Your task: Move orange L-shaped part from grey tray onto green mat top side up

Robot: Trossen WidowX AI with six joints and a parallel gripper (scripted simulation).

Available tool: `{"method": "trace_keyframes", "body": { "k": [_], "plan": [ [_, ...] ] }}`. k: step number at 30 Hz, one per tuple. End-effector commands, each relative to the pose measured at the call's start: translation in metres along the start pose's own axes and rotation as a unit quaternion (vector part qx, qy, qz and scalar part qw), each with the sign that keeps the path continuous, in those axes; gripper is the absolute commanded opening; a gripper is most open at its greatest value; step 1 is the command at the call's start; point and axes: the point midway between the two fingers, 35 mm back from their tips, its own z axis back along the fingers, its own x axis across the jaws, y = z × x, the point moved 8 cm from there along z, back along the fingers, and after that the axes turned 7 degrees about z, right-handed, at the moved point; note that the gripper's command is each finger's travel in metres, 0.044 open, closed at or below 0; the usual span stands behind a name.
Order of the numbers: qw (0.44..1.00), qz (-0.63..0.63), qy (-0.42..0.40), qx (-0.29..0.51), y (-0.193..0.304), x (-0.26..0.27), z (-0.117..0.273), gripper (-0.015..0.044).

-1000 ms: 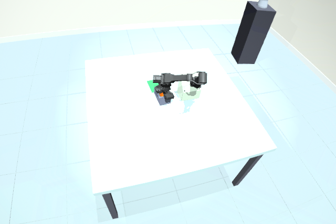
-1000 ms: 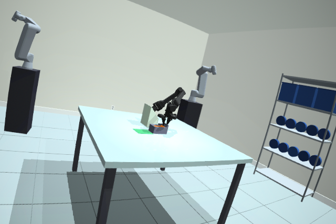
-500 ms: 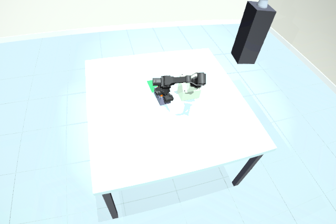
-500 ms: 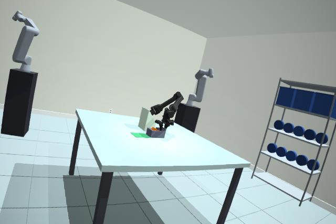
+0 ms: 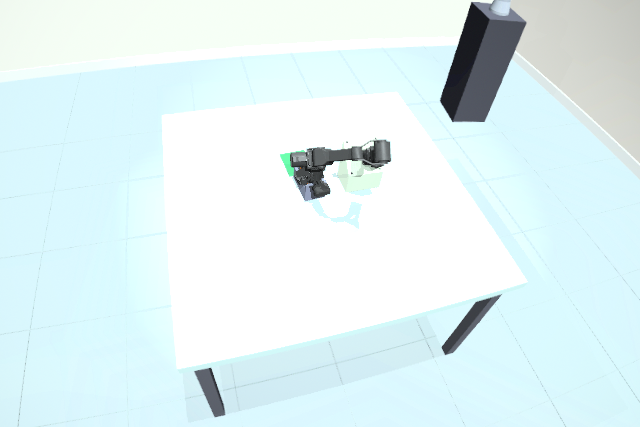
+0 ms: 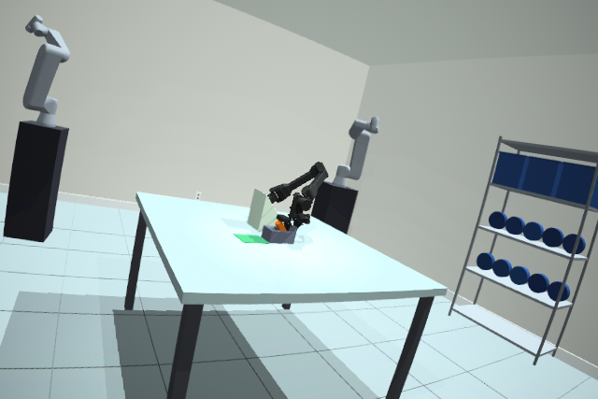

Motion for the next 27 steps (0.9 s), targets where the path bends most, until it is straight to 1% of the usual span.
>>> {"method": "trace_keyframes", "body": {
  "k": [1,8,17,20,25,27],
  "plan": [
    [1.000,0.000,0.000,0.000,0.000,0.000,0.000,0.0180],
    [1.000,0.000,0.000,0.000,0.000,0.001,0.001,0.0180],
    [1.000,-0.004,0.000,0.002,-0.001,0.011,0.015,0.0180],
    [1.000,-0.004,0.004,0.002,-0.004,0.006,0.035,0.0180],
    [1.000,-0.004,0.003,0.003,-0.001,-0.001,0.098,0.0180],
    [1.000,-0.004,0.002,0.003,0.000,-0.001,0.109,0.0180]
  ]
}}
